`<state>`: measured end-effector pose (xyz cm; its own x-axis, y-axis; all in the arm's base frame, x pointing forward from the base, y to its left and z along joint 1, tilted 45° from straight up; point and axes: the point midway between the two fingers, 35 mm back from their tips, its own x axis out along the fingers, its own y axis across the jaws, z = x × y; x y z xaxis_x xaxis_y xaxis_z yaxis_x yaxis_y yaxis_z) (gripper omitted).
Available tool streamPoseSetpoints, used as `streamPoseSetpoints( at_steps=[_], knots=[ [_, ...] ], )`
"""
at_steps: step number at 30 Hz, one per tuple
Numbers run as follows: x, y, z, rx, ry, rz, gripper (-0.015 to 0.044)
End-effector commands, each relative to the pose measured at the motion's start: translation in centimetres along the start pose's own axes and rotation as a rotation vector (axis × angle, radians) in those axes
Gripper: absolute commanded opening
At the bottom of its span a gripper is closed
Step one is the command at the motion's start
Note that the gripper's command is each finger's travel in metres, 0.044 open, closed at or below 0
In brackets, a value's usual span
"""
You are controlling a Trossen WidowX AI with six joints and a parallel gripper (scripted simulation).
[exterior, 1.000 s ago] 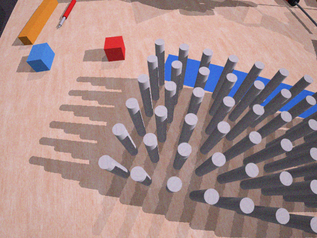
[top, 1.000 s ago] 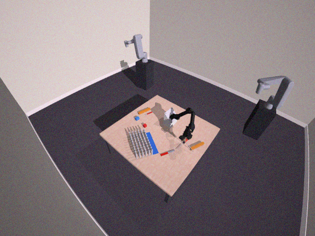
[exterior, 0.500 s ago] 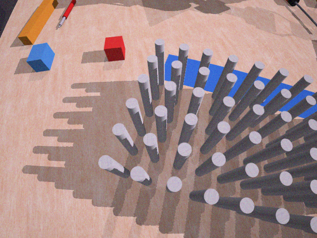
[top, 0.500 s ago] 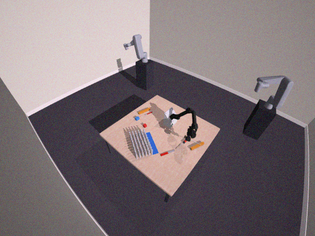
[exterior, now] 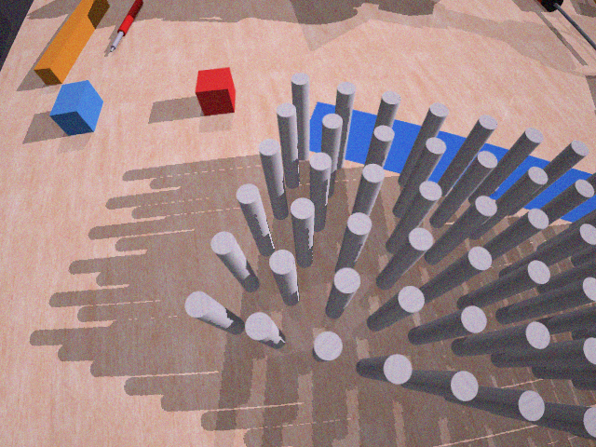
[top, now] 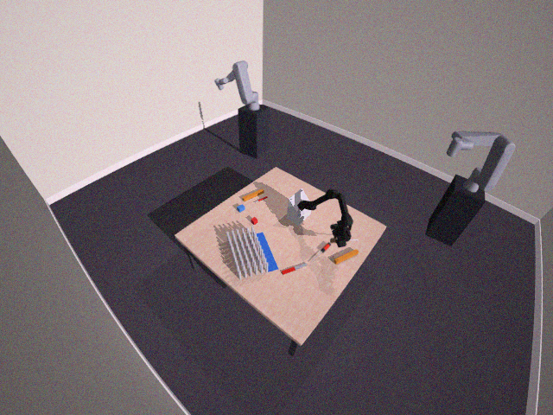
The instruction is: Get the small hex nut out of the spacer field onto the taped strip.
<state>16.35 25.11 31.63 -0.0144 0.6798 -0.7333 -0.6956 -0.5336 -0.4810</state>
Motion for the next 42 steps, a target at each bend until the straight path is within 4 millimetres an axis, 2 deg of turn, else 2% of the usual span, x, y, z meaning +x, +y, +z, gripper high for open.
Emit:
streamPoseSetpoints(
  at_steps=[1,32,42],
  knots=[
    [-0.5,0.2,1.5,-0.124,-0.026,-0.001,0.0],
    [-3.3,3.6,11.6,-1.155,-0.241,-0.017,0.0],
    [-3.2,3.6,11.7,-1.177,-0.246,-0.02,0.0]
  ],
)
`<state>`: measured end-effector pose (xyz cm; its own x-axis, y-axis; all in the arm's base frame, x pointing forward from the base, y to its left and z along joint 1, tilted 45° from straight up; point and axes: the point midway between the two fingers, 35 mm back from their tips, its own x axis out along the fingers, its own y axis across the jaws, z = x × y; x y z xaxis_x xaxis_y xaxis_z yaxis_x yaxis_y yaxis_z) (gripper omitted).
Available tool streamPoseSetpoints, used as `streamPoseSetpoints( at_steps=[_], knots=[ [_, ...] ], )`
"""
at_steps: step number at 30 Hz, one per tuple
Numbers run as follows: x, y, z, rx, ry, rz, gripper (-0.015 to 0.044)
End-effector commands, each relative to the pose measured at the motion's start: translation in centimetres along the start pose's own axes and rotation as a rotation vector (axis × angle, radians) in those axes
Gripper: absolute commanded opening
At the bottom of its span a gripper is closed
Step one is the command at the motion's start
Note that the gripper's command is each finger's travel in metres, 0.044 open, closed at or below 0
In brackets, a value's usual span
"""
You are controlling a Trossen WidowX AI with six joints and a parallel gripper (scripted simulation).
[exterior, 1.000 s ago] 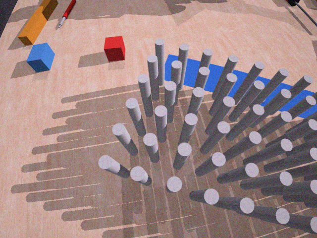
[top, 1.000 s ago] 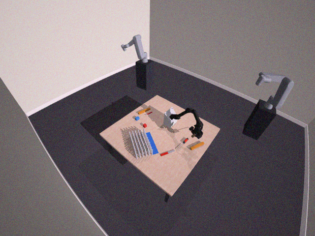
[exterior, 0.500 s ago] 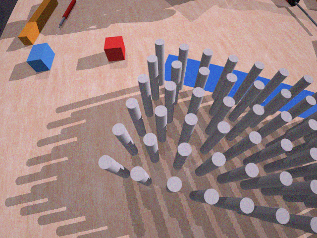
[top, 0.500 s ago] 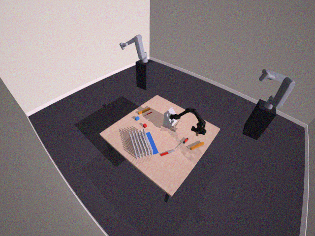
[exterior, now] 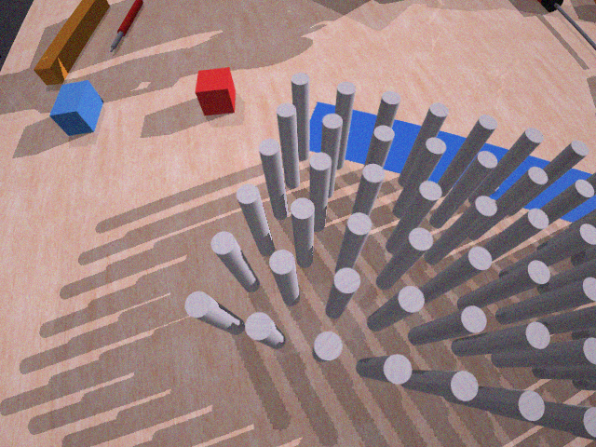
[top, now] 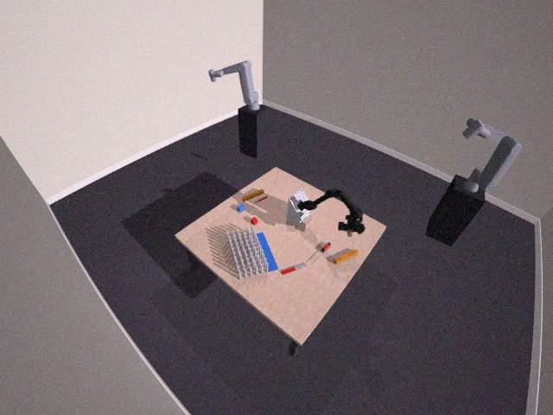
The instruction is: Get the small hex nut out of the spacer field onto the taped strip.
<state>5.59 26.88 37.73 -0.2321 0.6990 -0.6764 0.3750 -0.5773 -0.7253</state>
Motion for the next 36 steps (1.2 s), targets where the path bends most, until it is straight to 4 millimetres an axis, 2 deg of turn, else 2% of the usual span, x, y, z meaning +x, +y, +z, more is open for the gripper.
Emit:
streamPoseSetpoints(
  at_steps=[1,36],
  knots=[
    [0.0,-0.2,0.1,-0.011,-0.002,-0.008,0.0],
    [3.6,0.0,-1.9,-0.011,-0.003,-0.008,0.0]
  ],
)
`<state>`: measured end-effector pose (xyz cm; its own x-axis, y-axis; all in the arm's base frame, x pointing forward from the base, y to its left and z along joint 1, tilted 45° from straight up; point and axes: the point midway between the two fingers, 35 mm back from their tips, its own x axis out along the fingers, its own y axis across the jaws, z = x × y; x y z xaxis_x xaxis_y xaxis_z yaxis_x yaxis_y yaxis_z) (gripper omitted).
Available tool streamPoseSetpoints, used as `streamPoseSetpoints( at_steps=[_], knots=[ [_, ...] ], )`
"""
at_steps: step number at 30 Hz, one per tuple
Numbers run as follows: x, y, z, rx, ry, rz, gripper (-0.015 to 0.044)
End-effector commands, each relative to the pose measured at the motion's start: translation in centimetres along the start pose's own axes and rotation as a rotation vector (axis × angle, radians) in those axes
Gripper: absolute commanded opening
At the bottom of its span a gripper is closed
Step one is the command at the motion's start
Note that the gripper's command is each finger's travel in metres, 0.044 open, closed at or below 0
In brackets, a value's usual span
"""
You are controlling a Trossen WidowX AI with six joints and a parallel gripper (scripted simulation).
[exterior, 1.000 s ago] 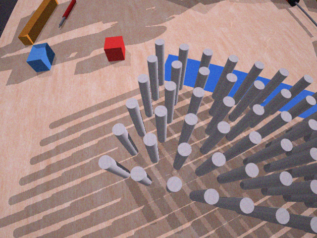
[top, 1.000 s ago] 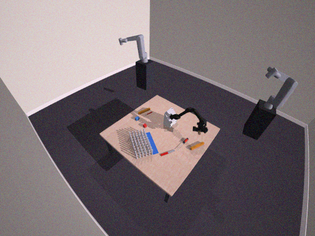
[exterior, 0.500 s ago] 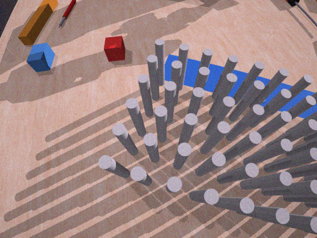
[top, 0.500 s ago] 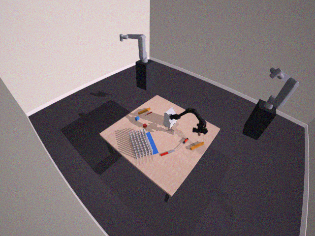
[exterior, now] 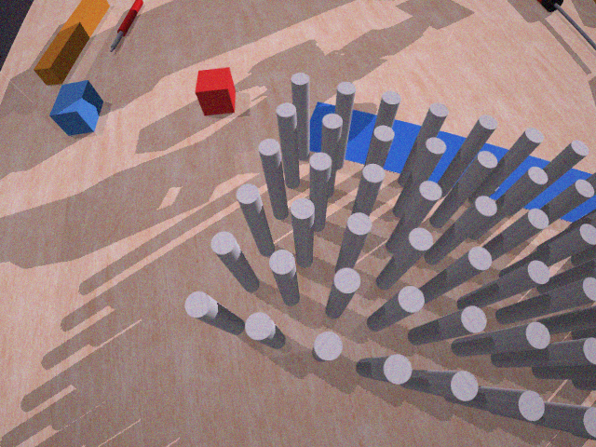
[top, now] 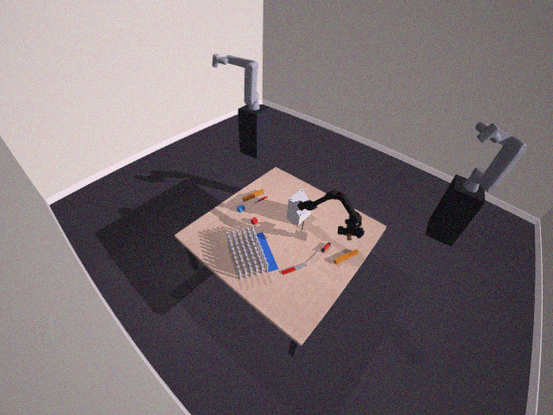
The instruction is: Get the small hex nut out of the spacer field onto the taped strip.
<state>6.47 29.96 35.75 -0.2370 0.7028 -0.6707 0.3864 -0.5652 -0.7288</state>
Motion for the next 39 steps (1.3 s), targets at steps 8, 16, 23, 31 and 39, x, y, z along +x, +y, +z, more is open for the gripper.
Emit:
streamPoseSetpoints(
  at_steps=[8,16,23,31,39],
  knots=[
    [1.1,0.1,-0.5,0.004,-0.001,0.0,0.0],
    [2.0,0.2,-0.9,0.004,-0.001,0.0,0.0],
    [2.7,0.3,-1.2,0.004,-0.001,0.0,0.0],
    [3.6,0.4,-1.5,0.004,-0.001,-0.001,0.0],
    [4.4,0.5,-1.9,0.004,-0.001,-0.001,0.0]
  ],
)
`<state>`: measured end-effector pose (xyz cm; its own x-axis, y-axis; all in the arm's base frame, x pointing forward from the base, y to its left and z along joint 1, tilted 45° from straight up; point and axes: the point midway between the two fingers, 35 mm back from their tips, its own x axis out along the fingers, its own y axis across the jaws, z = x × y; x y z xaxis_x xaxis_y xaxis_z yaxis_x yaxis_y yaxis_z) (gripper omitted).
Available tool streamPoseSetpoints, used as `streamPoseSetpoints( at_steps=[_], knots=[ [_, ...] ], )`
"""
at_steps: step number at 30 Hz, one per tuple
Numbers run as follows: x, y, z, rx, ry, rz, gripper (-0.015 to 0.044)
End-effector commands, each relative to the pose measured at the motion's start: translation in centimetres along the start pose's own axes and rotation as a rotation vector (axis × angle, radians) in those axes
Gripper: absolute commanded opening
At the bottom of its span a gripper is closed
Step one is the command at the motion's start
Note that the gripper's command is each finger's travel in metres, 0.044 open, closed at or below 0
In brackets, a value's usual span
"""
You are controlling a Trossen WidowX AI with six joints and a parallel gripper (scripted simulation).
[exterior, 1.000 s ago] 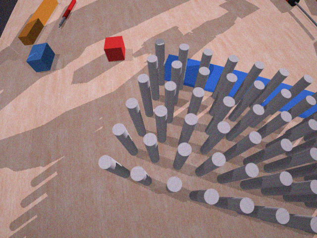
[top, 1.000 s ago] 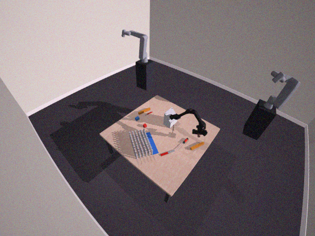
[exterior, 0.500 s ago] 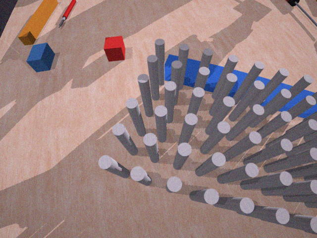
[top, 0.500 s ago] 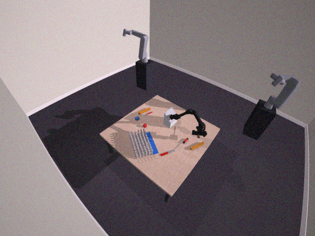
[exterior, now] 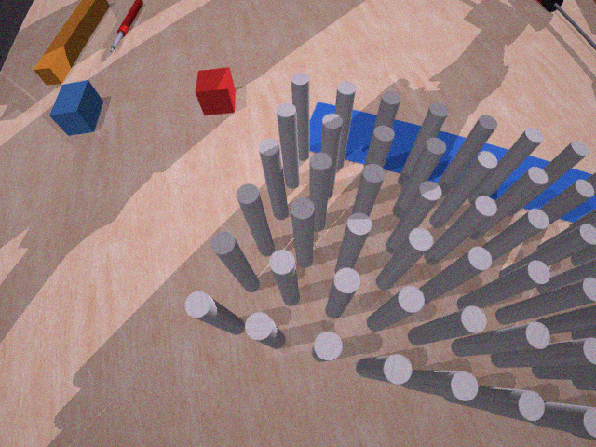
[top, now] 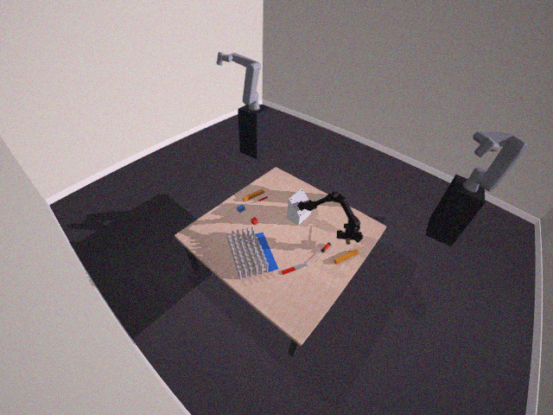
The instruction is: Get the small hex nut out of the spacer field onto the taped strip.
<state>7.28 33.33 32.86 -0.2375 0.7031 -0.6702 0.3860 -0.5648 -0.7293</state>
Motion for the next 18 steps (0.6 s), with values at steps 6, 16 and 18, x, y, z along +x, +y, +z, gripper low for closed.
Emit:
streamPoseSetpoints(
  at_steps=[6,16,18],
  knots=[
    [0.9,0.1,-0.3,0.004,-0.001,0.0,0.0],
    [2.0,0.3,-0.6,0.004,-0.001,-0.001,0.0],
    [2.2,0.4,-0.7,0.004,-0.001,-0.001,0.0]
  ],
)
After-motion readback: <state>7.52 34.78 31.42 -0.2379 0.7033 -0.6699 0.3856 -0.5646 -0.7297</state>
